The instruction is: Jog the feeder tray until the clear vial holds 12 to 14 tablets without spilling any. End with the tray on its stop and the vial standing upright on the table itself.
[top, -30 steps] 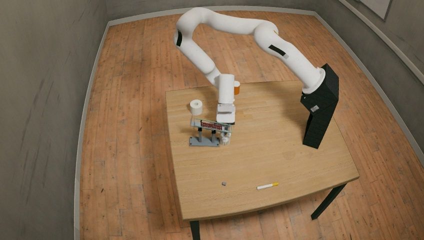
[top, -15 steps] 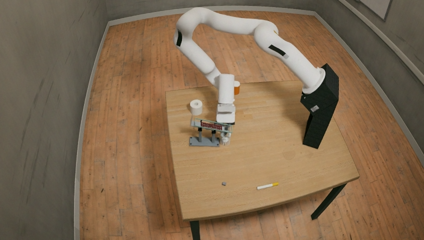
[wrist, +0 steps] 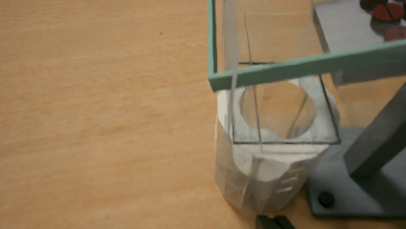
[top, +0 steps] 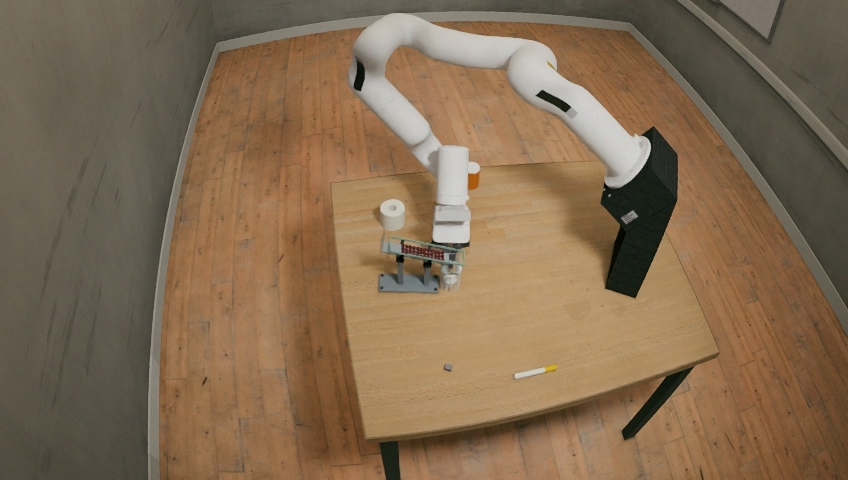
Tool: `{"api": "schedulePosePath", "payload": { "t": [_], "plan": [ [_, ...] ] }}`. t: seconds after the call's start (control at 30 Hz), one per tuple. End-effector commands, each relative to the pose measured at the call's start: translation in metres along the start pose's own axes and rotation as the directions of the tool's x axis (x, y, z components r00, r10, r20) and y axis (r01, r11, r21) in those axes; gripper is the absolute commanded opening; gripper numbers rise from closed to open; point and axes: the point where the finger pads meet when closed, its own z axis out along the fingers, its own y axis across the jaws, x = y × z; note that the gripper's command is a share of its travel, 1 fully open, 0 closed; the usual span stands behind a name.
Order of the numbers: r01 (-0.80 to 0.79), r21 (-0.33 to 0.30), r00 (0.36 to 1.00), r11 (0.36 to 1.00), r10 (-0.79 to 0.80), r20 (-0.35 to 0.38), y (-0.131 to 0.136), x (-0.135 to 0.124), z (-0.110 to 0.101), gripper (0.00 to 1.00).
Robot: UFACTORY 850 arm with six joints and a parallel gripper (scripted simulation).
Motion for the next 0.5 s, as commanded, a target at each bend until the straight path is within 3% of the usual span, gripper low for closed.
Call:
{"api": "schedulePosePath", "payload": {
  "t": [0.0, 0.27, 0.47],
  "plan": [
    [0.0, 0.0, 1.0, 1.0, 0.0, -0.001, 0.0, -0.004, -0.003, 0.0],
    [0.0, 0.0, 1.0, 1.0, 0.0, -0.001, 0.0, 0.0, -0.01, 0.0],
    [0.0, 0.0, 1.0, 1.0, 0.0, -0.001, 0.0, 0.03, -0.053, 0.0]
  ]
}}
